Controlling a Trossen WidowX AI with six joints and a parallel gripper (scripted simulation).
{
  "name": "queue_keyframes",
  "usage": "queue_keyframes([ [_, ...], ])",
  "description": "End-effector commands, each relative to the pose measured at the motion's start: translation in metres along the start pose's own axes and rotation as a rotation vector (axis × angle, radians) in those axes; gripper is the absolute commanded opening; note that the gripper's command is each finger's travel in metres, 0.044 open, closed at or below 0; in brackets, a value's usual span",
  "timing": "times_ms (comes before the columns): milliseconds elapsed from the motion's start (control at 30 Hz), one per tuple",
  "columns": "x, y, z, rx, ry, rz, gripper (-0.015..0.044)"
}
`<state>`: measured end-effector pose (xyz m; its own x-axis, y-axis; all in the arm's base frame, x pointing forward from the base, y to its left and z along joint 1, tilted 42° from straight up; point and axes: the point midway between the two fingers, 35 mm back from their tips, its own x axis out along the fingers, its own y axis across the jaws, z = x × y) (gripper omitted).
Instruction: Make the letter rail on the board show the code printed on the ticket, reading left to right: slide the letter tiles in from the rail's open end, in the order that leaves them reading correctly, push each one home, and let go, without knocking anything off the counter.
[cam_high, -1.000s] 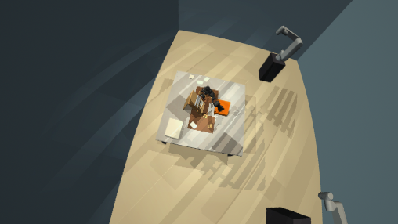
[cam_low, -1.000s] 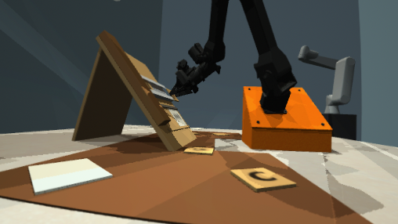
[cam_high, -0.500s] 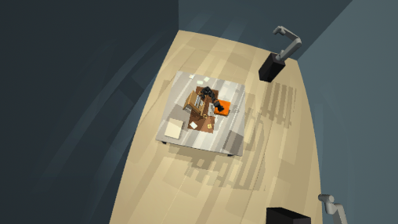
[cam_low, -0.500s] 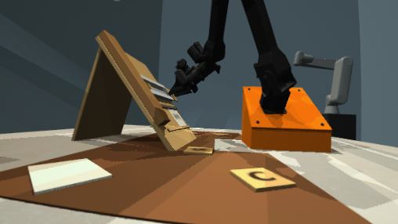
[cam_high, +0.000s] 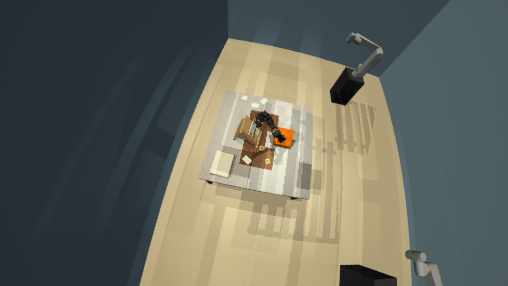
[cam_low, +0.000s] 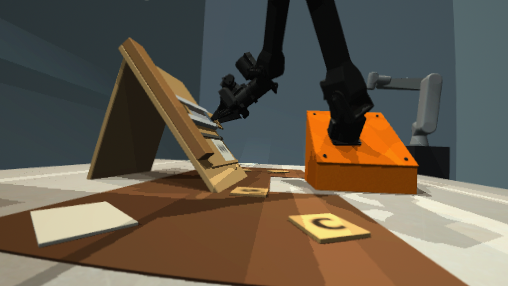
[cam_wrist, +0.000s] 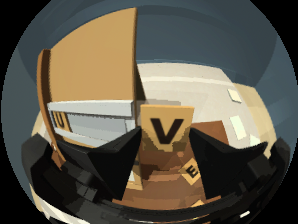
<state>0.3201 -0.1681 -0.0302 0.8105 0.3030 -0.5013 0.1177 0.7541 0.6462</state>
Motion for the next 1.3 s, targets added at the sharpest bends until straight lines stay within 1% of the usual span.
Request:
queue_keyframes([
  [0, 0.0, 0.003, -0.002, 0.008, 0.003, -0.003, 0.0],
  [1267, 0.0, 0.022, -0.002, 0.009, 0.003, -0.003, 0.0],
])
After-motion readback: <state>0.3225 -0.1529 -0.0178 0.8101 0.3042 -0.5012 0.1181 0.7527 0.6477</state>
